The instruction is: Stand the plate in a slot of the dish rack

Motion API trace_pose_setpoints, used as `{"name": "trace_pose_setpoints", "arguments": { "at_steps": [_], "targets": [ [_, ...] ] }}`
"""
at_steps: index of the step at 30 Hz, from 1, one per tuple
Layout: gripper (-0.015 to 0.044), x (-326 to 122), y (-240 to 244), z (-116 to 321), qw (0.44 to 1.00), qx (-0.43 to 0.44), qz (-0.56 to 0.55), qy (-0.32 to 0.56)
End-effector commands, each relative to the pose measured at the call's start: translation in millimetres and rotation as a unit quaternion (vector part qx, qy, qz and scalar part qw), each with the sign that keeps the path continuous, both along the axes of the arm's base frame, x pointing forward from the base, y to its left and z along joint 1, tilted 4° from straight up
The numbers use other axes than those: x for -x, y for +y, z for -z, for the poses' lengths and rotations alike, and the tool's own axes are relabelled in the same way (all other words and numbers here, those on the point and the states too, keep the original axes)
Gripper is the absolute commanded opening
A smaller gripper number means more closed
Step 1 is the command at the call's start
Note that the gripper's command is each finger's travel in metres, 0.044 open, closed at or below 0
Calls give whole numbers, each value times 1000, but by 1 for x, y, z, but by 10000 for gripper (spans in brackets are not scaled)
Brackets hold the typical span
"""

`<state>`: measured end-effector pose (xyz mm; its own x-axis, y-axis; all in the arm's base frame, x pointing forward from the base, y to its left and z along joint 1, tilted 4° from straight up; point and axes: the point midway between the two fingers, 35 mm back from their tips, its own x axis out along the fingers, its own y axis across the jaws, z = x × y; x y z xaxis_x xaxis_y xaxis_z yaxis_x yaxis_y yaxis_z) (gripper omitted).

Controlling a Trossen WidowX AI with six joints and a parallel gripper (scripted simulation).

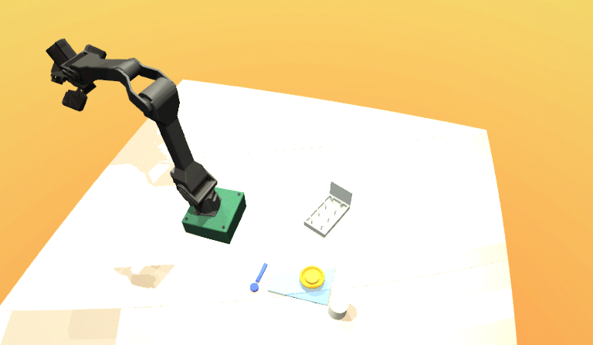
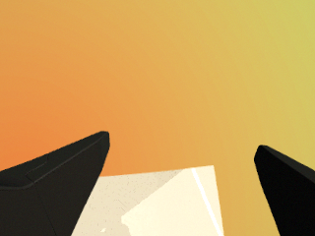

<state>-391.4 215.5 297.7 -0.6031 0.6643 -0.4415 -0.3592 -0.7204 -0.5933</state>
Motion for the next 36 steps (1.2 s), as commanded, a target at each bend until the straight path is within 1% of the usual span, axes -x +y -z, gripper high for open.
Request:
{"name": "trace_pose_setpoints", "arguments": {
  "at_steps": [1,3,9,15,20,29,36],
  "targets": [
    [400,-1,2,0,1000,1,3,0],
    [400,-11,17,3,1000,5,23,-3],
    [400,-62,81,17,993,26,117,-14],
    [400,-122,133,32,977,48,207,-24],
    [400,-179,167,45,957,69,280,-31],
    [400,-284,204,68,910,109,397,-38],
    [400,-374,212,89,858,149,490,-38]
  ]
}}
